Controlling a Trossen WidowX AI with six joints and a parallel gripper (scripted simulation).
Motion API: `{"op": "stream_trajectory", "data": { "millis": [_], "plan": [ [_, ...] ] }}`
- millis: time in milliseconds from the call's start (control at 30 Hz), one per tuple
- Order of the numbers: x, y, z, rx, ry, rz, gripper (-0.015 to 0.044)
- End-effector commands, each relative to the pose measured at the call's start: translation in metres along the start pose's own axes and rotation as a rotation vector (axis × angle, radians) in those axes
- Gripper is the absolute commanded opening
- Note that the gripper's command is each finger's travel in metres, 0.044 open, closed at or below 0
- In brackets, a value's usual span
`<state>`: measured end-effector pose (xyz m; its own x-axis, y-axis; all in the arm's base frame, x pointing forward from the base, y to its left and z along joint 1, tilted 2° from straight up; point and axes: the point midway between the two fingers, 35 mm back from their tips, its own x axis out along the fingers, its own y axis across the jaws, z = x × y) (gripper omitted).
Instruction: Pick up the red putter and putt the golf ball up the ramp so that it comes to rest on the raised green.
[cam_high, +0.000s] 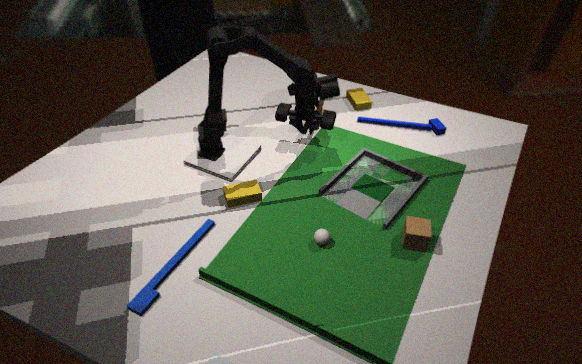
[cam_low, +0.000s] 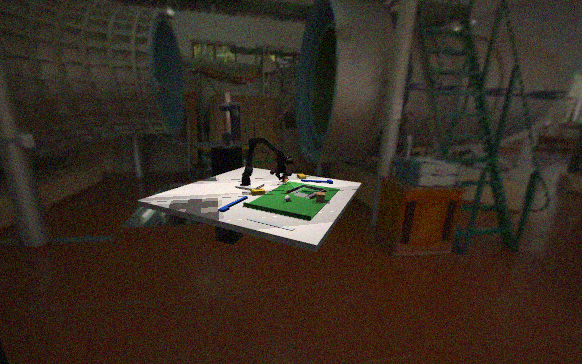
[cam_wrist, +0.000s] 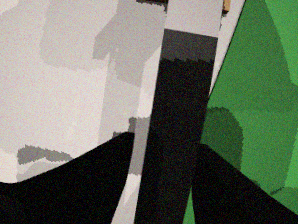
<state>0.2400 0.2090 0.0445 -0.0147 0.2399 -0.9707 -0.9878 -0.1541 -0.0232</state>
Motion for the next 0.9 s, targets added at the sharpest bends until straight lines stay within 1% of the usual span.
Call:
{"op": "stream_trajectory", "data": {
  "millis": [0,233,333,867],
  "plan": [
    [-0.001,0.0,0.0,0.0,0.0,-0.001,0.0046],
    [-0.001,0.0,0.0,0.0,0.0,-0.001,0.0],
    [-0.009,-0.001,0.003,0.0,0.0,-0.001,0.0],
    [-0.093,-0.001,0.026,0.0,0.0,0.0,0.0]
  ]
}}
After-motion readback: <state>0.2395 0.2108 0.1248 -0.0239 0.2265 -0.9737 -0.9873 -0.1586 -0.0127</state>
